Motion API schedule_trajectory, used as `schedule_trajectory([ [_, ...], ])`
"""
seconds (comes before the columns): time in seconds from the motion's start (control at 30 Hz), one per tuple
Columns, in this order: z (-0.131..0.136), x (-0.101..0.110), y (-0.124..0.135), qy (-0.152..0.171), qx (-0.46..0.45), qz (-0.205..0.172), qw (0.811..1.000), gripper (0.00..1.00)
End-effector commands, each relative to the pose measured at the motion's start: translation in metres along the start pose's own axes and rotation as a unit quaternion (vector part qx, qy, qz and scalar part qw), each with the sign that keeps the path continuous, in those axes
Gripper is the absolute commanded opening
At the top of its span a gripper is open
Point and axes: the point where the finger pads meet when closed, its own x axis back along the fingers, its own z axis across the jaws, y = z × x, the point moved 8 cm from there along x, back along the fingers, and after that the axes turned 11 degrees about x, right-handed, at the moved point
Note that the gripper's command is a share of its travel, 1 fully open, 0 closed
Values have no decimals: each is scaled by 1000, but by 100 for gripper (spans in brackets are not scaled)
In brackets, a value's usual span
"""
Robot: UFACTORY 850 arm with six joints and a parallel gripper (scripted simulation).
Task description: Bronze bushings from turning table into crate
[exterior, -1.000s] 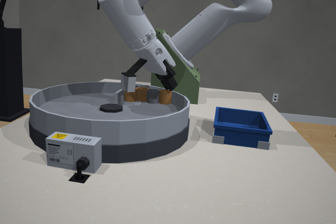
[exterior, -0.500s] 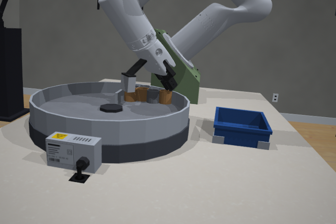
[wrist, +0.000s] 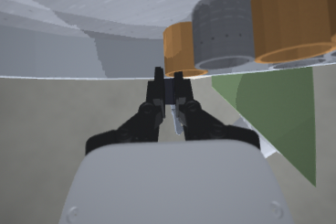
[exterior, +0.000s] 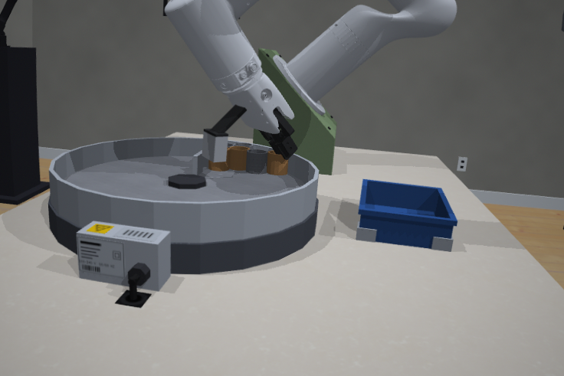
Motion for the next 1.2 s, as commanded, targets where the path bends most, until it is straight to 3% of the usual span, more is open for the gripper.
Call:
schedule_trajectory([
  [0.0, 0, 0, 0, 0, 0, 1, 1000, 10],
  [0.17, 0, 0, 0, 0, 0, 1, 1000, 10],
  [0.2, 0, 0, 0, 0, 0, 1, 1000, 0],
  [1.17, 0, 0, 0, 0, 0, 1, 1000, 0],
])
